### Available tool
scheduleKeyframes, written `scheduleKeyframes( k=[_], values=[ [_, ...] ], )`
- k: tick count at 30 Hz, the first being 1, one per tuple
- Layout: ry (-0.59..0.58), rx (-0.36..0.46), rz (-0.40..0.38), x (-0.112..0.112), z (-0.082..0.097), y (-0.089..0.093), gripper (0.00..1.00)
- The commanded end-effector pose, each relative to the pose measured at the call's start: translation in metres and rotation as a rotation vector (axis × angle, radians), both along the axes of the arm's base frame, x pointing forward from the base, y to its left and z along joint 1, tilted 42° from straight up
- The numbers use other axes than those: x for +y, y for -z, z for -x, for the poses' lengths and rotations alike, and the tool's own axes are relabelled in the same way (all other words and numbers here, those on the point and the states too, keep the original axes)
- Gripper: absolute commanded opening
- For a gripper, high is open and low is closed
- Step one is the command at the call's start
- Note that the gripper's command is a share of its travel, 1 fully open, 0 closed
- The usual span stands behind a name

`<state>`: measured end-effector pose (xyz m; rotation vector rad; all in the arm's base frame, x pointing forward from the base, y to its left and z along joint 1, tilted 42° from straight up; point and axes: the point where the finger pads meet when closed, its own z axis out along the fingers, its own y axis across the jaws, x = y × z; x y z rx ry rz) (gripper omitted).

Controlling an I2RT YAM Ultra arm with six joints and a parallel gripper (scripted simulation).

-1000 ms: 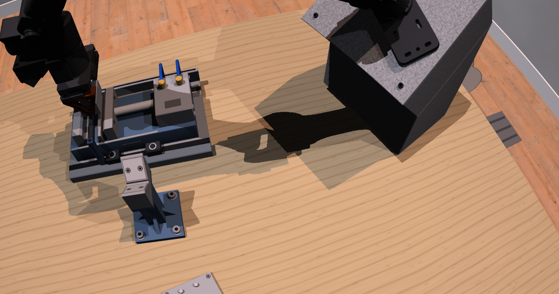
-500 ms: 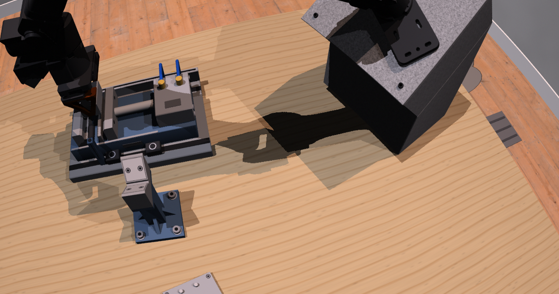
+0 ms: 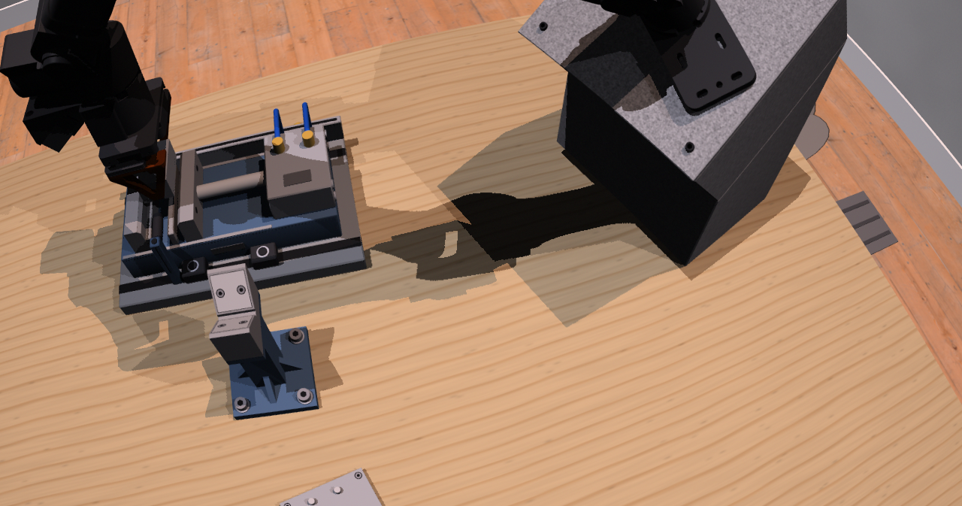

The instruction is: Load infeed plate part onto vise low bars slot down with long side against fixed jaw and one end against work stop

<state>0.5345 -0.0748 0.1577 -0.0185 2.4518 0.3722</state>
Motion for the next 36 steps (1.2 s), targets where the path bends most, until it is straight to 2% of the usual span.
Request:
scheduleKeyframes(
  k=[1, 13, 20, 25, 36],
  values=[
    [0.024, -0.033, 0.009, -0.0102, 0.0004, -0.0157, 0.0],
    [0.024, -0.033, 0.009, -0.0102, 0.0002, -0.0154, 0.0],
    [0.021, -0.026, 0.008, -0.0088, -0.0034, -0.0078, 0.0],
    [0.019, -0.047, 0.013, -0.0069, -0.004, -0.0174, 0.0],
    [0.024, -0.037, 0.01, -0.0095, -0.0021, -0.0157, 0.0]
  ],
)
